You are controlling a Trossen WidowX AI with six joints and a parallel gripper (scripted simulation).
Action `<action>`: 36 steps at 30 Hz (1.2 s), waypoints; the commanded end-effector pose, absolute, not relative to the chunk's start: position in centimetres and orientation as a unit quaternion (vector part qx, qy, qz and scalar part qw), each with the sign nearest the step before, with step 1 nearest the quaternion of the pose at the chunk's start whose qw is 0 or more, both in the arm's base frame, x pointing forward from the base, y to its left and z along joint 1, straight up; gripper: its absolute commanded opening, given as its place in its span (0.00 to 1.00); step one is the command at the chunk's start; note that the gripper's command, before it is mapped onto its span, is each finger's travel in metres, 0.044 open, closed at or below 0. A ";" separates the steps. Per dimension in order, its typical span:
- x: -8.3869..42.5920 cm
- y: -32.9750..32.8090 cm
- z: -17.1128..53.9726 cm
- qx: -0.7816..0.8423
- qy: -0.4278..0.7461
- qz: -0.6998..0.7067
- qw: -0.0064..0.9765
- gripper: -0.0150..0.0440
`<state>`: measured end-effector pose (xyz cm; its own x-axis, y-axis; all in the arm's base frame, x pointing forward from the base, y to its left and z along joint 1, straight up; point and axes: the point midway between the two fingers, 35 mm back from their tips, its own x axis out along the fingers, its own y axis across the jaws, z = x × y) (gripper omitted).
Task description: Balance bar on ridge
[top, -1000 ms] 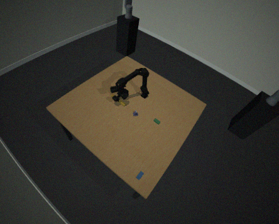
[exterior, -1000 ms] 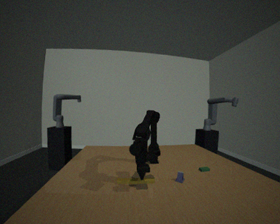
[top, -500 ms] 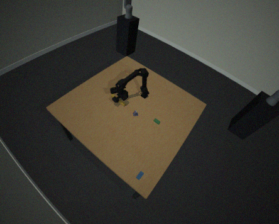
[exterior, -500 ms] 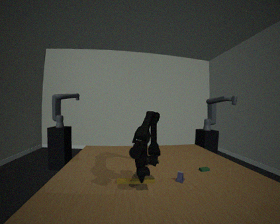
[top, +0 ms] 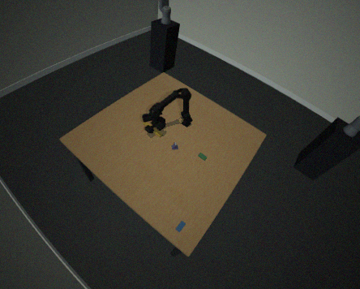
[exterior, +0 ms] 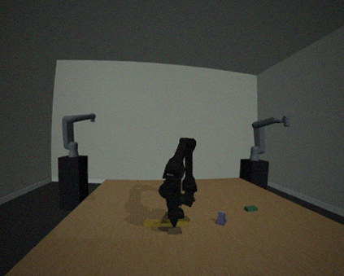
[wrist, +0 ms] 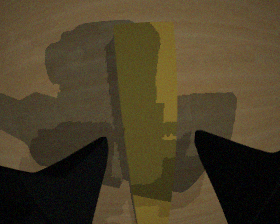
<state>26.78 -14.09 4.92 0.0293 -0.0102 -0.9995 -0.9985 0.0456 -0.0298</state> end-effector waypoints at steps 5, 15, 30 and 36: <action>26.8 -14.1 4.9 -0.498 0.506 0.479 0.516 0.65; 26.8 -14.1 4.9 -0.498 0.506 0.479 0.516 0.44; 27.0 -14.3 8.3 -0.498 0.506 0.479 0.515 0.25; 27.0 -14.3 9.8 -0.499 0.507 0.479 0.515 0.25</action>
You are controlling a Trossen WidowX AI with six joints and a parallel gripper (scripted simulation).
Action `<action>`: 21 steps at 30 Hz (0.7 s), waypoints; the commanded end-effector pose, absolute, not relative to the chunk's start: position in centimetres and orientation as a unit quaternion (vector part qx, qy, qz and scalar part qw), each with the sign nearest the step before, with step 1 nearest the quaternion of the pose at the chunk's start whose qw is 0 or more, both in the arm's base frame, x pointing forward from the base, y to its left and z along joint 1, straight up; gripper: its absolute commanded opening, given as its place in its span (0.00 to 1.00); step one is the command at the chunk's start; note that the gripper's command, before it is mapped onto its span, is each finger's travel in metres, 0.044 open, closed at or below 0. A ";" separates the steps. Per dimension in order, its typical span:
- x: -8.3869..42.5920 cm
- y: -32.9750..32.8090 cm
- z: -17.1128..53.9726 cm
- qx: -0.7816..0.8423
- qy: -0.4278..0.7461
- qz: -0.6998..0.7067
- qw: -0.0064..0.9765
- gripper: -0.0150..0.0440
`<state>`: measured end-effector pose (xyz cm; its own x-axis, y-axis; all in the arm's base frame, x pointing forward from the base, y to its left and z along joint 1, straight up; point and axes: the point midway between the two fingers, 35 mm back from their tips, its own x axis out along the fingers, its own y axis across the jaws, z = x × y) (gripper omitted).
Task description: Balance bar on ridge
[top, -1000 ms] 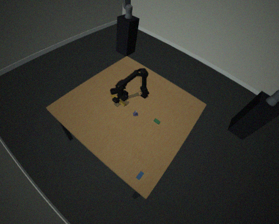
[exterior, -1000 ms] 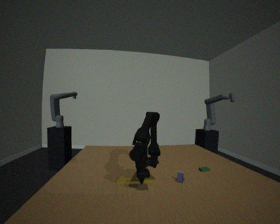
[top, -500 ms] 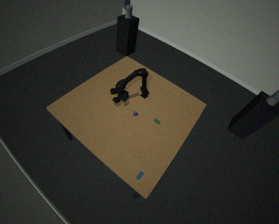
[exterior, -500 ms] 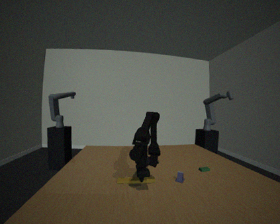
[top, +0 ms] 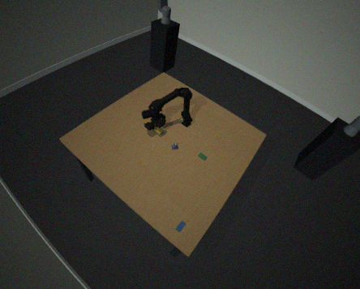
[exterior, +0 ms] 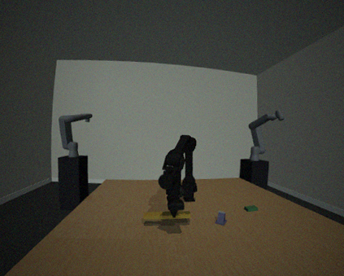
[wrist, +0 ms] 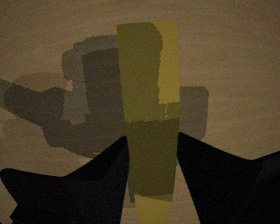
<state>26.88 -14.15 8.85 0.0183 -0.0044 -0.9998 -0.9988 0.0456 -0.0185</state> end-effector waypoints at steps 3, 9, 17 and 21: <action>27.0 -14.3 10.5 -0.499 0.507 0.479 0.515 0.25; 26.9 -14.2 12.1 -0.499 0.507 0.480 0.514 0.25; 26.6 -14.1 14.1 -0.499 0.507 0.480 0.513 0.25; 26.4 -14.0 15.0 -0.499 0.507 0.480 0.513 0.25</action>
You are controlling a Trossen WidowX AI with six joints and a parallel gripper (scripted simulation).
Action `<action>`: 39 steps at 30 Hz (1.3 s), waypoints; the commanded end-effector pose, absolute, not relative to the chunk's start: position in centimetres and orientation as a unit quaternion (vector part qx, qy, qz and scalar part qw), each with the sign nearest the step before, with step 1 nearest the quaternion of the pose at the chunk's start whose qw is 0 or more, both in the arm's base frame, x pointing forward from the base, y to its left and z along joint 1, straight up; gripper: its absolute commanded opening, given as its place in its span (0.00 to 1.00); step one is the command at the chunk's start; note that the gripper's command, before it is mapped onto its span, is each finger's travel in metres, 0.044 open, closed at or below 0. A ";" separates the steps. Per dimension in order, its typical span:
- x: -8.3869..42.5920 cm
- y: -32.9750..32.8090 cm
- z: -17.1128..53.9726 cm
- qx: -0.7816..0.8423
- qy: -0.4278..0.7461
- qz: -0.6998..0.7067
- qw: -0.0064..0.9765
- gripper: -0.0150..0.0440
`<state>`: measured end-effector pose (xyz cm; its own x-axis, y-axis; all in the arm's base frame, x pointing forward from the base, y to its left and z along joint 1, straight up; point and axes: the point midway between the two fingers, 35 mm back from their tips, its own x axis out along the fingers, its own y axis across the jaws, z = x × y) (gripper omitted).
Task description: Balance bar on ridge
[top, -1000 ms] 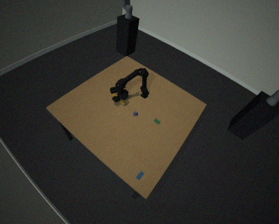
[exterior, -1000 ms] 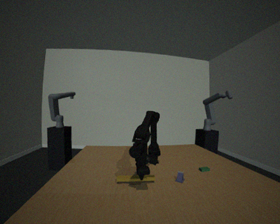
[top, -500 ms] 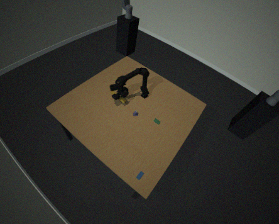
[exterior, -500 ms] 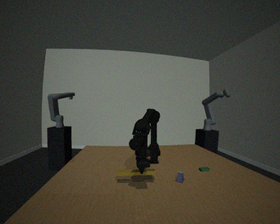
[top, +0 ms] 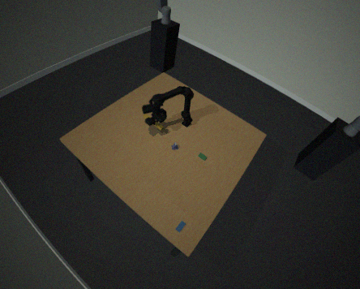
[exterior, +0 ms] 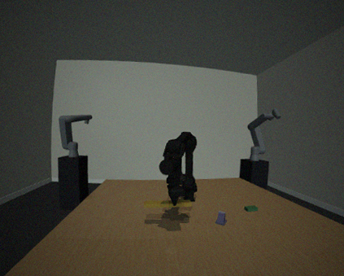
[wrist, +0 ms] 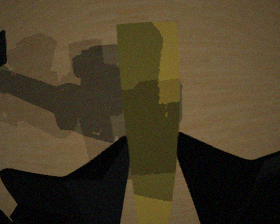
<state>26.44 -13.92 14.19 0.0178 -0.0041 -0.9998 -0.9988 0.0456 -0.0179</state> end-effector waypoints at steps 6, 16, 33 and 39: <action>27.2 -12.4 15.0 -0.513 0.492 0.495 0.499 0.25; 28.7 -8.7 15.0 -0.544 0.458 0.526 0.466 0.25; 29.7 -2.0 15.1 -0.591 0.395 0.574 0.405 0.25; 29.7 0.4 15.1 -0.606 0.372 0.590 0.383 0.25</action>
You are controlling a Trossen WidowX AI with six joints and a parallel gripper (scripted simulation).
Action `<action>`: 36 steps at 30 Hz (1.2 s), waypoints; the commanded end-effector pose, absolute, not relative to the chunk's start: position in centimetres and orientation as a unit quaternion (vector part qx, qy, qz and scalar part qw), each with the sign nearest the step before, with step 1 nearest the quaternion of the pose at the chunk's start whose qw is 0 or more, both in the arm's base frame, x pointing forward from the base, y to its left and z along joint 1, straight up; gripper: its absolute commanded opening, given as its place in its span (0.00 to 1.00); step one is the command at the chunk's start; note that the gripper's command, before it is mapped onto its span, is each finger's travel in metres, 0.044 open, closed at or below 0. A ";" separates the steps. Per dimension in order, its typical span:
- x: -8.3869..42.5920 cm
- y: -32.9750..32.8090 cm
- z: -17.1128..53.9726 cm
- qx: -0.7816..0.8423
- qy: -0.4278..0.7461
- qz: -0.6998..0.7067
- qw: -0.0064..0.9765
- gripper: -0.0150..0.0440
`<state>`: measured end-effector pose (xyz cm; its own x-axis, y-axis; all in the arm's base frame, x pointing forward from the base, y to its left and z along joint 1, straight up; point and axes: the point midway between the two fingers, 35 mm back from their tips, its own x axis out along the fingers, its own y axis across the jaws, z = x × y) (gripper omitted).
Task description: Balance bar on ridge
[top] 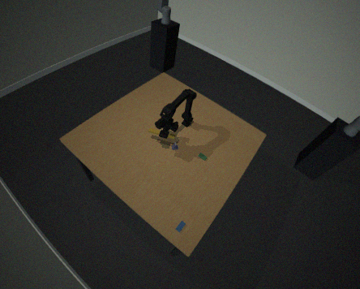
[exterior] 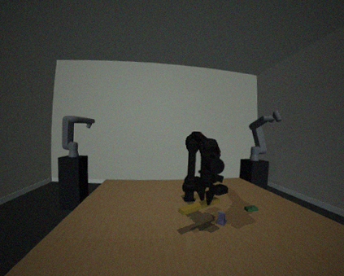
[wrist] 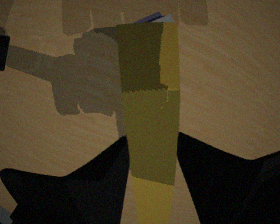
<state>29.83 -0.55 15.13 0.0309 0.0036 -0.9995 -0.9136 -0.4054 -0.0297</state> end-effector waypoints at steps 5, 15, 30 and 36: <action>29.5 2.3 15.1 -0.618 0.352 0.602 0.363 0.25; 28.5 6.2 15.2 -0.639 0.312 0.624 0.324 0.25; 25.8 10.9 15.2 -0.665 0.251 0.652 0.264 0.25; 25.8 10.9 14.7 -0.665 0.251 0.652 0.264 0.25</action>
